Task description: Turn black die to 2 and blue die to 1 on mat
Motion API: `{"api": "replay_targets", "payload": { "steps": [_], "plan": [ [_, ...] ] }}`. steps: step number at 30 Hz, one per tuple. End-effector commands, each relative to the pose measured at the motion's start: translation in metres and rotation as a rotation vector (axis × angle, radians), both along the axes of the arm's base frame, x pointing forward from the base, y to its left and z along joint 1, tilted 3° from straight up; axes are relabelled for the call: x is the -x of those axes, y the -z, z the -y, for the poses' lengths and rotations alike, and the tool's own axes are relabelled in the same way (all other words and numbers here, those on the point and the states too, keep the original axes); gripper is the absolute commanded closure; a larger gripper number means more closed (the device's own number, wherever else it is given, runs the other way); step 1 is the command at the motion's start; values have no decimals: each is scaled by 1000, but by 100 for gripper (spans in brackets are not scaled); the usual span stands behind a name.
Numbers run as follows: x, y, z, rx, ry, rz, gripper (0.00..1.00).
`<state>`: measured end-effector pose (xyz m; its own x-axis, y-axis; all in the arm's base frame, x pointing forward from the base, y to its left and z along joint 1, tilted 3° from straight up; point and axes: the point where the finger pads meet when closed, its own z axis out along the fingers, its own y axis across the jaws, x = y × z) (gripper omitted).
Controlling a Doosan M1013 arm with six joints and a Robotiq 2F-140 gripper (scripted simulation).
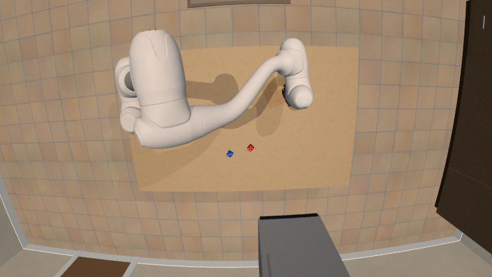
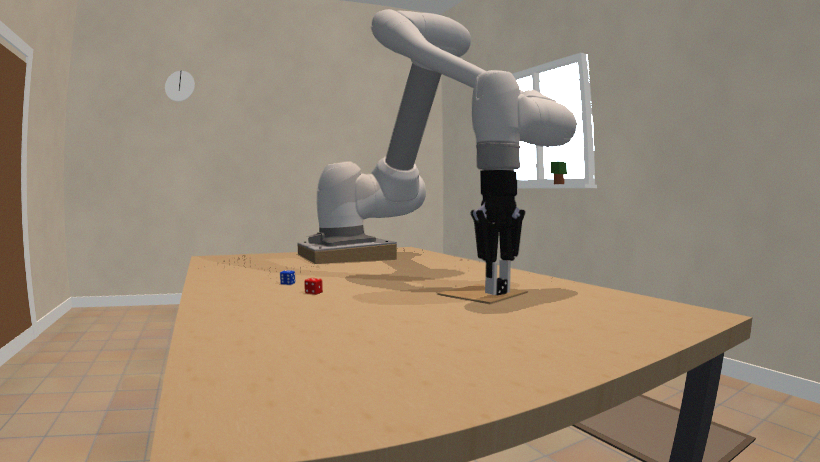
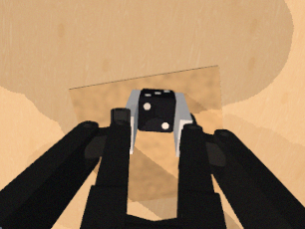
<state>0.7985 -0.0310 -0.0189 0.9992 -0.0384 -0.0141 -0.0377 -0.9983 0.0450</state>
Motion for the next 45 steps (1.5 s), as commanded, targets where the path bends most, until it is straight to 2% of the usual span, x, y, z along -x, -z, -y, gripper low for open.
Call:
{"api": "replay_targets", "payload": {
  "steps": [1, 45],
  "plan": [
    [0, 0, 0, 0, 0, 0, 76],
    [0, 4, 0, 0, 0, 0, 76]
  ]
}}
